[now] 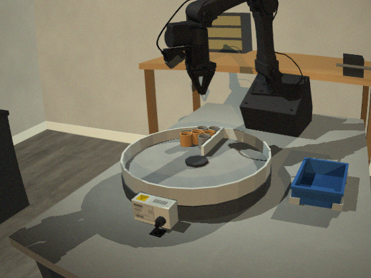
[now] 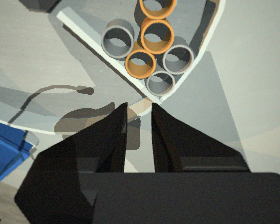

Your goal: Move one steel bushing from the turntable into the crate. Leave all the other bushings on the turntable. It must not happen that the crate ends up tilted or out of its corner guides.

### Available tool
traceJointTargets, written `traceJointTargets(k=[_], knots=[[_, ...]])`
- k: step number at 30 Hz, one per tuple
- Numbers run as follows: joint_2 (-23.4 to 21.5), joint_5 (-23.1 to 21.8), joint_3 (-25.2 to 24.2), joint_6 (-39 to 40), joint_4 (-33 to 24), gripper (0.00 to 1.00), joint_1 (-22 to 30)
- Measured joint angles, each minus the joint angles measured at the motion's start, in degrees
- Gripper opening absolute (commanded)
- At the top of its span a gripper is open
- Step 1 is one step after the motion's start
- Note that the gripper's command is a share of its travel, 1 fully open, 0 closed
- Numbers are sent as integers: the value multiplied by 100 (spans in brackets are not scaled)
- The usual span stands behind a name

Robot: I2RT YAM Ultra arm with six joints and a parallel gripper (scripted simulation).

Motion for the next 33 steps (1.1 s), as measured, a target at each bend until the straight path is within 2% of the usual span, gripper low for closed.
traceJointTargets(k=[18, 19, 25, 33], knots=[[0, 0, 0, 0, 0, 19, 0], [0, 0, 0, 0, 0, 15, 0], [0, 0, 0, 7, 0, 15, 0], [92, 13, -68, 420, 133, 15, 98]])
